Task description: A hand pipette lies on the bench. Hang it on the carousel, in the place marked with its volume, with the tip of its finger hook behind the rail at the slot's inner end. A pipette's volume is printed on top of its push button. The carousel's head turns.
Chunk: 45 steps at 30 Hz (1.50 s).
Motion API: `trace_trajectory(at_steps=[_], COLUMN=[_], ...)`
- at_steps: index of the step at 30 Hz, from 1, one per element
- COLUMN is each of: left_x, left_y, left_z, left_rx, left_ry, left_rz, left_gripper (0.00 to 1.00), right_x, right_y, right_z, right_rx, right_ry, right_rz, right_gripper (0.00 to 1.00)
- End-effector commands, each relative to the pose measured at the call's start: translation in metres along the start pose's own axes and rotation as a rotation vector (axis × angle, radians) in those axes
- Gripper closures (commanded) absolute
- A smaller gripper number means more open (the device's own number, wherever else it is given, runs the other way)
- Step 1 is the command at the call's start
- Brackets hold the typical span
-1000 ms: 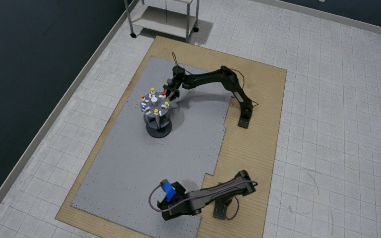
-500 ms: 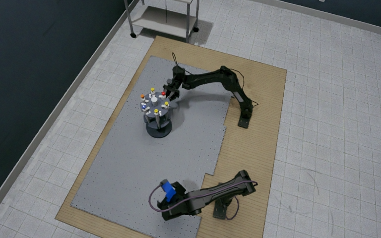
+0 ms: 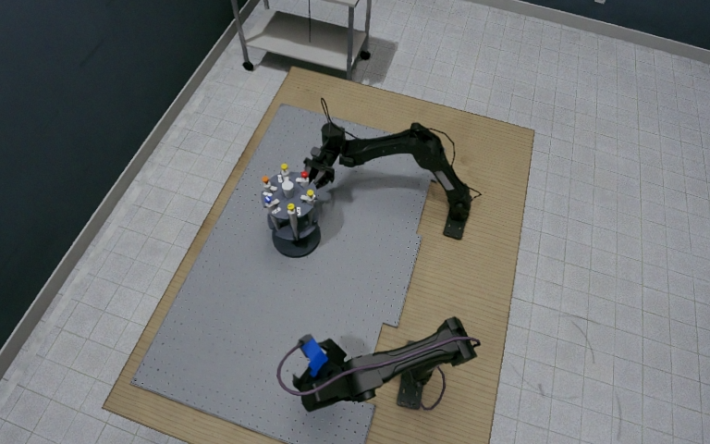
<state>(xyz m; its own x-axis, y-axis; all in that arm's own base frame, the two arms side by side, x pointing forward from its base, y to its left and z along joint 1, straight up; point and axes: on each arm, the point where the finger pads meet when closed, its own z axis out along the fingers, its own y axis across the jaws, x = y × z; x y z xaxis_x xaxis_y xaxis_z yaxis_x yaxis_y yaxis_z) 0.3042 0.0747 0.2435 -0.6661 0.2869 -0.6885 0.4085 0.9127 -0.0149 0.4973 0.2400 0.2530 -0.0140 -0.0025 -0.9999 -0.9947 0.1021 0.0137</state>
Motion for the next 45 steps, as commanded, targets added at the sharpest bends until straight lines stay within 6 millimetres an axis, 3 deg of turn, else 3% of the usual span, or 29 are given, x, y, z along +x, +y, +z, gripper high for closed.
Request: trace_trajectory(at_steps=[1, 15, 16, 22, 23, 45], left_x=[-0.0085, -0.0085, -0.0085, -0.0085, -0.0085, -0.0085], left_y=[0.0021, 0.0021, 0.0021, 0.0021, 0.0021, 0.0021], left_z=[-0.0048, -0.0048, -0.0048, -0.0048, -0.0048, -0.0048], left_rx=[-0.010, -0.010, -0.010, -0.010, -0.010, -0.010], left_ry=[-0.032, -0.032, -0.032, -0.032, -0.032, -0.032], left_rz=[0.023, 0.023, 0.023, 0.023, 0.023, 0.023], left_gripper=[0.00, 0.00, 0.00, 0.00, 0.00, 0.00], right_x=[-0.0186, -0.0186, -0.0186, -0.0185, -0.0096, -0.0096], right_y=[0.0012, 0.0012, 0.0012, 0.0011, 0.0017, 0.0017], right_z=[-0.0016, -0.0016, -0.0016, -0.0016, -0.0005, -0.0005], right_rx=[-0.012, -0.012, -0.012, -0.012, -0.006, -0.006], right_ry=[-0.015, -0.015, -0.015, -0.015, -0.008, -0.008], right_rz=[-0.062, -0.062, -0.062, -0.061, -0.030, -0.030], right_gripper=[0.88, 0.88, 0.50, 0.50, 0.50, 0.50])
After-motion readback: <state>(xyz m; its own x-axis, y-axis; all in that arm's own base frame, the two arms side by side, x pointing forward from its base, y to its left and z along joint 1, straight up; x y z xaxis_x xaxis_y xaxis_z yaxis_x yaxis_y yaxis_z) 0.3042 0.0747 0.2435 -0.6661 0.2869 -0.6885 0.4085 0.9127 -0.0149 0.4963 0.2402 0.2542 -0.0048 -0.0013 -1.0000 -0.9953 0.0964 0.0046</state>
